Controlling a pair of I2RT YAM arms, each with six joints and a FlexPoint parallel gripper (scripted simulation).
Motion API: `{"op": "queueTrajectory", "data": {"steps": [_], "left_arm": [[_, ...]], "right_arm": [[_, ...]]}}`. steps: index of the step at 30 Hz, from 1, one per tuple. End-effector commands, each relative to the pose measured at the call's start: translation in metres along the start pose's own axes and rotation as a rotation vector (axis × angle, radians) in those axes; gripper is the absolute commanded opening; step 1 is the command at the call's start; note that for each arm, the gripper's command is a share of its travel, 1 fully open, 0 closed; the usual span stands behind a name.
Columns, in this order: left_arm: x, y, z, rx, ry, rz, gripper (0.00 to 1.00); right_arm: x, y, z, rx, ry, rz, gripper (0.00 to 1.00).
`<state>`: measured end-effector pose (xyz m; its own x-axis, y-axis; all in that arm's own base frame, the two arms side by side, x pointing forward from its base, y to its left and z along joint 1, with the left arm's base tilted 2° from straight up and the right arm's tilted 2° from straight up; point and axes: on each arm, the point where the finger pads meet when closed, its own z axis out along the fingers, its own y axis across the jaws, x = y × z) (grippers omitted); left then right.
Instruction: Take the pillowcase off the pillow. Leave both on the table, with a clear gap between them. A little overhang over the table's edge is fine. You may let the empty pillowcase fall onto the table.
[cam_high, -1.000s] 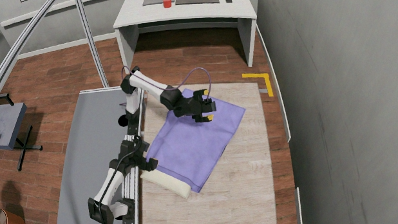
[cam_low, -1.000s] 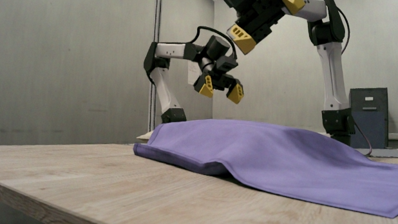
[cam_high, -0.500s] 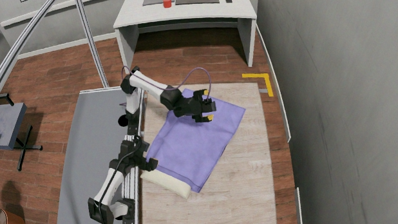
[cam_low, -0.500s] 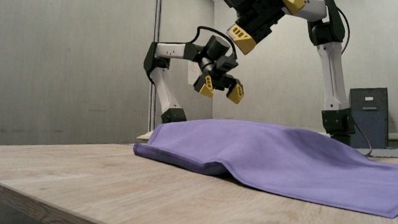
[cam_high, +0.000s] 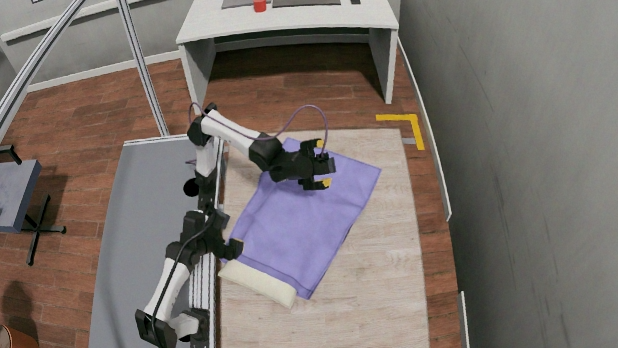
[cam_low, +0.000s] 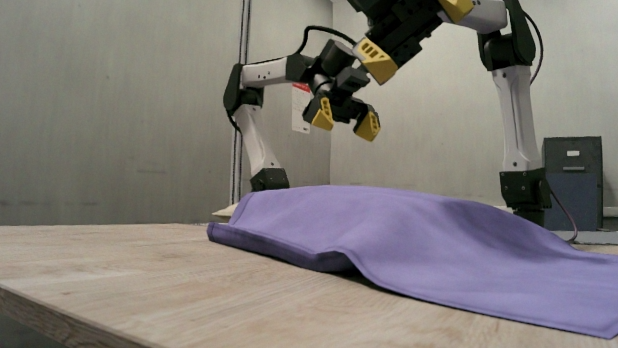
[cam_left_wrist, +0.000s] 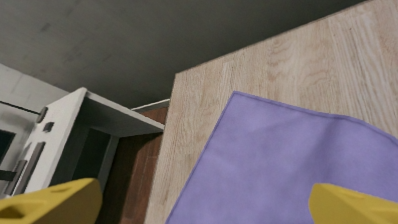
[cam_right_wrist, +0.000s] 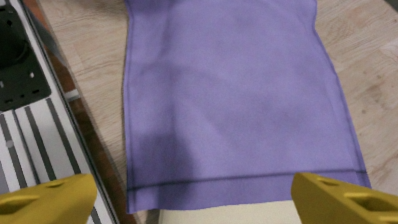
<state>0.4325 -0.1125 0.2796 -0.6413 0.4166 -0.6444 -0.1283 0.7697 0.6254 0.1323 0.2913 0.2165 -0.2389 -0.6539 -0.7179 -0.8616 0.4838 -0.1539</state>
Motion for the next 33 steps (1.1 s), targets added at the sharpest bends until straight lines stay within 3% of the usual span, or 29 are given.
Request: {"op": "queueTrajectory", "data": {"steps": [1, 19, 22, 33], "left_arm": [[-0.003, 0.003, -0.003, -0.001, -0.011, -0.015, 1.00], [-0.003, 0.003, -0.003, -0.001, -0.011, -0.015, 1.00], [-0.003, 0.003, -0.003, -0.001, -0.011, -0.015, 1.00], [-0.003, 0.003, -0.003, -0.001, -0.011, -0.015, 1.00]], "right_arm": [[-0.009, 0.002, -0.010, -0.002, 0.006, -0.005, 1.00], [-0.037, -0.003, -0.038, -0.003, 0.007, -0.004, 1.00], [-0.029, -0.003, -0.033, -0.006, 0.027, -0.005, 1.00], [-0.060, -0.007, -0.061, -0.003, 0.006, -0.004, 1.00]]}}
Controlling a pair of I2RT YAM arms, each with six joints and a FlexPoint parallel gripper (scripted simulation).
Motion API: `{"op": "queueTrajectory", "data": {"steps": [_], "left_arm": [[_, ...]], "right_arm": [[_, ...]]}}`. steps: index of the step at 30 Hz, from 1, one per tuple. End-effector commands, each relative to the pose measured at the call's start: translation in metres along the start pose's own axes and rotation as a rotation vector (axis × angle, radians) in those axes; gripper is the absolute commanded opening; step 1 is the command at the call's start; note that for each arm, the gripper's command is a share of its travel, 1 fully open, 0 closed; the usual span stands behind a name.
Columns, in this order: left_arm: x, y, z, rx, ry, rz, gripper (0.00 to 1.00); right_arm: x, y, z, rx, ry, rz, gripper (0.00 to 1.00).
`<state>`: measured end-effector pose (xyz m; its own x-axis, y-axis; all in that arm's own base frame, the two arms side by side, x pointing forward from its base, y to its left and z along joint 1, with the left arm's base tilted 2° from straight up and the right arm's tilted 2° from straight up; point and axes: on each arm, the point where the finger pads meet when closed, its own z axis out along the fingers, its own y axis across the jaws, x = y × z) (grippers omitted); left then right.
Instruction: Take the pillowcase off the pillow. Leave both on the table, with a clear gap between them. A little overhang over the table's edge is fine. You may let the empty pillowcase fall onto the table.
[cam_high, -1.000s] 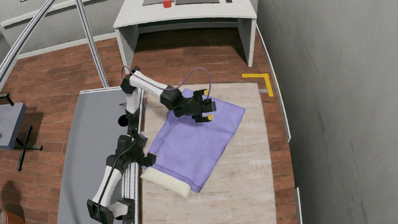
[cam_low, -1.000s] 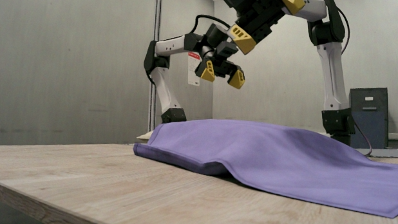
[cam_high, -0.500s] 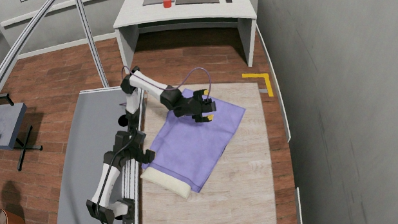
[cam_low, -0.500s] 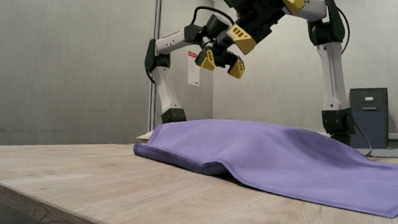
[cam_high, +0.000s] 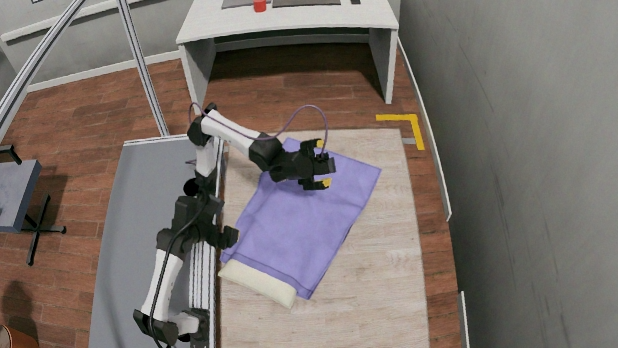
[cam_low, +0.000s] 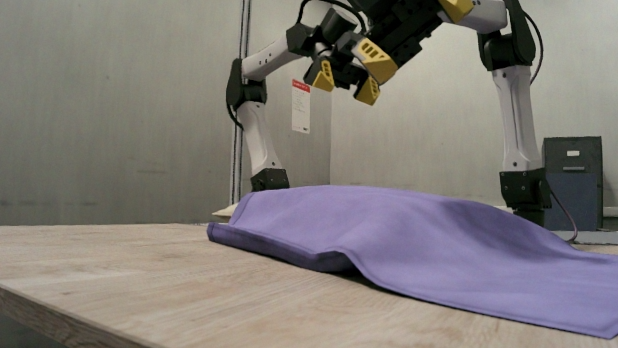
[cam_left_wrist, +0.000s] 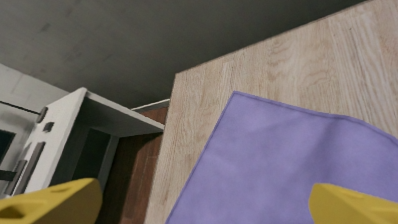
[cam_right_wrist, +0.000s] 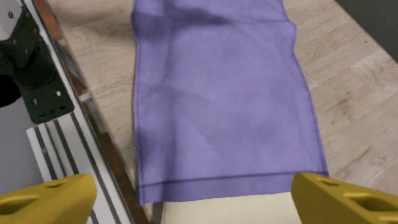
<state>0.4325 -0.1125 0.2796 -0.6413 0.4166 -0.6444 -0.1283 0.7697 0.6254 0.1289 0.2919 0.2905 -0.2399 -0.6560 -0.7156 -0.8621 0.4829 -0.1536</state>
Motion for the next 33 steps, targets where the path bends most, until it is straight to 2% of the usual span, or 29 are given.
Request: {"op": "queueTrajectory", "data": {"steps": [1, 5, 7, 11, 12, 15, 20, 23, 33], "left_arm": [[-0.003, 0.003, -0.003, -0.001, -0.011, -0.015, 1.00], [-0.003, 0.003, -0.003, -0.001, -0.011, -0.015, 1.00], [-0.003, 0.003, -0.003, -0.001, -0.011, -0.015, 1.00], [-0.003, 0.003, -0.003, -0.001, -0.011, -0.015, 1.00], [-0.005, 0.016, -0.006, 0.005, -0.027, -0.062, 1.00], [-0.007, 0.017, -0.007, 0.037, -0.043, -0.097, 1.00], [-0.012, 0.026, -0.009, 0.110, -0.090, -0.178, 1.00], [-0.011, 0.024, -0.010, 0.125, -0.097, -0.166, 1.00], [-0.014, 0.058, -0.015, 0.221, -0.195, -0.333, 1.00]], "right_arm": [[-0.010, 0.001, -0.012, -0.002, 0.003, -0.003, 1.00], [-0.012, 0.001, -0.014, -0.004, 0.003, -0.003, 1.00], [0.003, 0.004, -0.003, -0.007, 0.051, -0.017, 1.00], [0.000, 0.003, -0.008, -0.008, 0.033, -0.012, 1.00], [0.000, -0.009, -0.010, 0.022, 0.016, 0.015, 1.00], [-0.008, -0.016, -0.012, 0.021, -0.026, 0.039, 1.00], [-0.013, -0.047, -0.016, 0.073, -0.093, 0.121, 1.00], [-0.013, -0.053, -0.014, 0.082, -0.099, 0.135, 1.00], [-0.013, -0.124, -0.033, 0.238, -0.239, 0.290, 1.00]]}}
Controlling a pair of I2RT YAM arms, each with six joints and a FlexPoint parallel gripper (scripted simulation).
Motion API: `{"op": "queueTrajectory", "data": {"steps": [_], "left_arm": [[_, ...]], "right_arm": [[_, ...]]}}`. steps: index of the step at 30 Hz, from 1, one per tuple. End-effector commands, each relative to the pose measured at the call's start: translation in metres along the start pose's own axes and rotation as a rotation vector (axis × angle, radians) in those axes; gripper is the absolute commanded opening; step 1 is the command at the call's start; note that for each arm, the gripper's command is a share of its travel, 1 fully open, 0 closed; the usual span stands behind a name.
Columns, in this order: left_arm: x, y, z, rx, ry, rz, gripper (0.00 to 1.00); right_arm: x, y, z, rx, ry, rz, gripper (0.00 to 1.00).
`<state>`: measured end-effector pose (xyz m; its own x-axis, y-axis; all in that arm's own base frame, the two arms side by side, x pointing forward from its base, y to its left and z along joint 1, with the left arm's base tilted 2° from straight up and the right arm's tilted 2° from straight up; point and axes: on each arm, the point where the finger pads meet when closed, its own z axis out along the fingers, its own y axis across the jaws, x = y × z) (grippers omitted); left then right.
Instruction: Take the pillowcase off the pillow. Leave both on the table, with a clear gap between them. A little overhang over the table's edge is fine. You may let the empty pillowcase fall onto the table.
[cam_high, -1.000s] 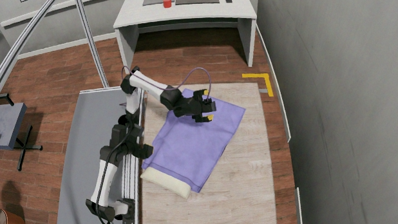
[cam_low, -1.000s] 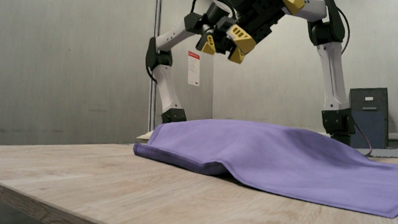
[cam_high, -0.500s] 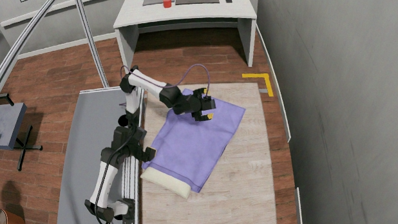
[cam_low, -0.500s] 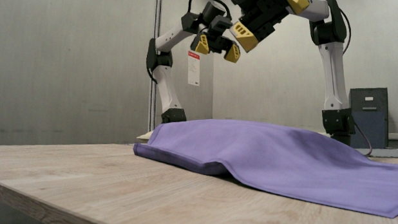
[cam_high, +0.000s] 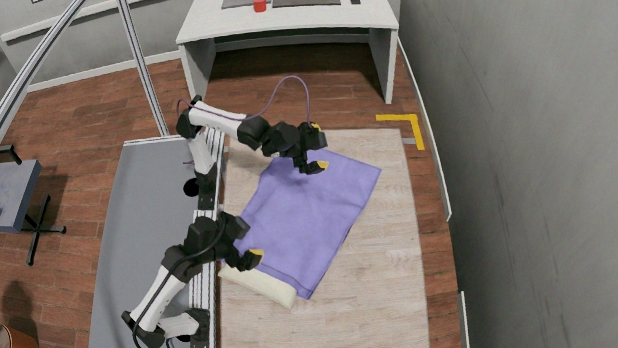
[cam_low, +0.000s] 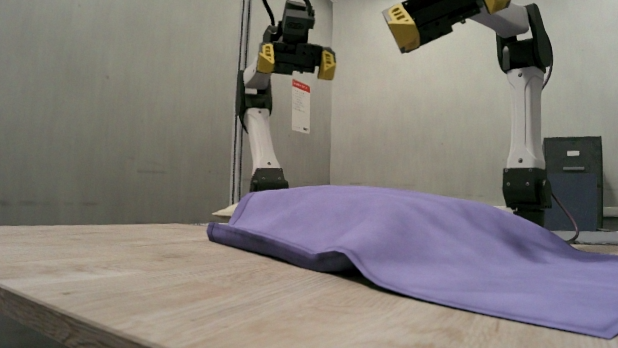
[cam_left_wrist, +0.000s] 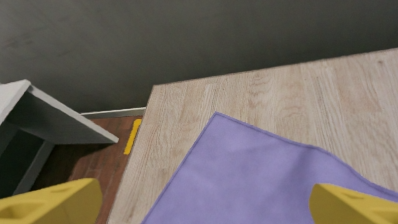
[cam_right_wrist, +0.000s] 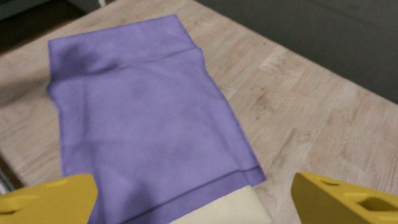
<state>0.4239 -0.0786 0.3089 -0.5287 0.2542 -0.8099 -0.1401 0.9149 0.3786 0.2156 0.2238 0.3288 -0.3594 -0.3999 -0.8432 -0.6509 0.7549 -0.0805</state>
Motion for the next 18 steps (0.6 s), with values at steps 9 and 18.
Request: {"op": "queueTrajectory", "data": {"steps": [9, 18], "left_arm": [[-0.023, 0.025, -0.019, 0.122, -0.164, -0.169, 1.00], [-0.033, 0.054, -0.033, 0.191, -0.291, -0.269, 1.00]], "right_arm": [[-0.023, -0.057, -0.003, 0.116, -0.170, 0.113, 1.00], [-0.036, -0.124, -0.014, 0.282, -0.309, 0.196, 1.00]]}}
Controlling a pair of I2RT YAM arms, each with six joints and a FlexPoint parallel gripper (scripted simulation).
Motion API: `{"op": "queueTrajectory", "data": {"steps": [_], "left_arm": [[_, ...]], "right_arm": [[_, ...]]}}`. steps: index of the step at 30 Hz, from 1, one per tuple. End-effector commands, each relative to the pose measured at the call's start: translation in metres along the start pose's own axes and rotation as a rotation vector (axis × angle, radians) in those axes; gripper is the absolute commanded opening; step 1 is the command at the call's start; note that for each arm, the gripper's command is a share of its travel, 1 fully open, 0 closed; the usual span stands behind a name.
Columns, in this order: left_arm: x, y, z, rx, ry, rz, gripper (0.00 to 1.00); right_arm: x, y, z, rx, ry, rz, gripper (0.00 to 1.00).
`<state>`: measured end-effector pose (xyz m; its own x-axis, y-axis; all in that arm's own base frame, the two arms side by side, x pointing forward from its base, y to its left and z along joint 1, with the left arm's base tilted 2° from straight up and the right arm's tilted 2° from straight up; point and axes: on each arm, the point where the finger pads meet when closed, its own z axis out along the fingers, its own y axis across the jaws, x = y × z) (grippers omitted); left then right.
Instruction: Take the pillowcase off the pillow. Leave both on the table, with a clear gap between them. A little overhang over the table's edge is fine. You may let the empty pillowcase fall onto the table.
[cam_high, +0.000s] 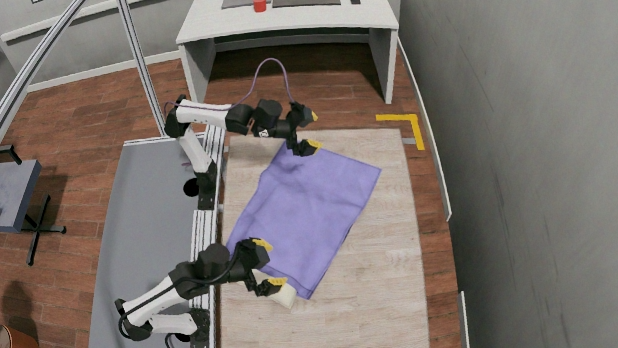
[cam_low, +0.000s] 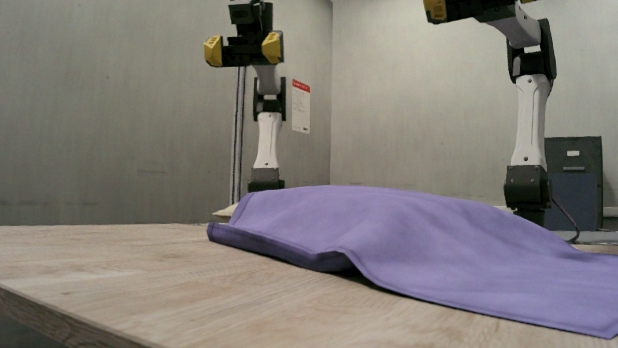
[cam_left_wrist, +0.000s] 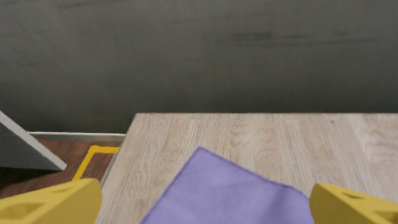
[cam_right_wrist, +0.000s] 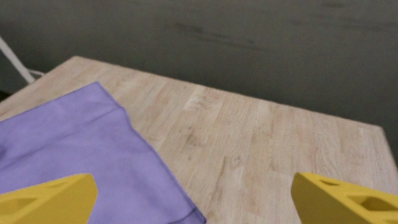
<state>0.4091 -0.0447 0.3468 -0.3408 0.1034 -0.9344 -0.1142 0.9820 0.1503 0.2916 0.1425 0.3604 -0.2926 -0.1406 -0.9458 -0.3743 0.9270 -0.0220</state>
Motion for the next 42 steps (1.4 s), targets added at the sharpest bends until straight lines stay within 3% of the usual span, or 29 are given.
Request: {"op": "queueTrajectory", "data": {"steps": [1, 5, 7, 10, 20, 28, 31, 32, 42], "left_arm": [[-0.024, 0.003, -0.013, 0.075, -0.121, -0.073, 1.00], [-0.026, 0.008, -0.016, 0.088, -0.148, -0.087, 1.00], [-0.029, 0.011, -0.019, 0.101, -0.171, -0.097, 1.00], [-0.033, 0.020, -0.024, 0.116, -0.214, -0.114, 1.00], [-0.048, 0.045, -0.046, 0.169, -0.367, -0.144, 1.00], [-0.046, 0.056, -0.052, 0.164, -0.399, -0.142, 1.00], [-0.052, 0.059, -0.055, 0.149, -0.404, -0.147, 1.00], [-0.059, 0.063, -0.060, 0.135, -0.422, -0.151, 1.00], [-0.052, 0.054, -0.049, 0.153, -0.392, -0.122, 1.00]], "right_arm": [[-0.019, -0.015, 0.001, 0.020, -0.108, 0.022, 1.00], [-0.019, -0.028, 0.012, 0.053, -0.116, 0.032, 1.00], [-0.030, -0.043, 0.004, 0.088, -0.171, 0.044, 1.00], [-0.030, -0.064, 0.015, 0.139, -0.187, 0.058, 1.00], [-0.049, -0.136, 0.014, 0.298, -0.330, 0.069, 1.00], [-0.049, -0.164, 0.012, 0.359, -0.360, 0.074, 1.00], [-0.055, -0.160, 0.003, 0.361, -0.370, 0.075, 1.00], [-0.046, -0.164, 0.013, 0.373, -0.336, 0.087, 0.45], [-0.056, -0.161, 0.003, 0.375, -0.352, 0.077, 0.45]]}}
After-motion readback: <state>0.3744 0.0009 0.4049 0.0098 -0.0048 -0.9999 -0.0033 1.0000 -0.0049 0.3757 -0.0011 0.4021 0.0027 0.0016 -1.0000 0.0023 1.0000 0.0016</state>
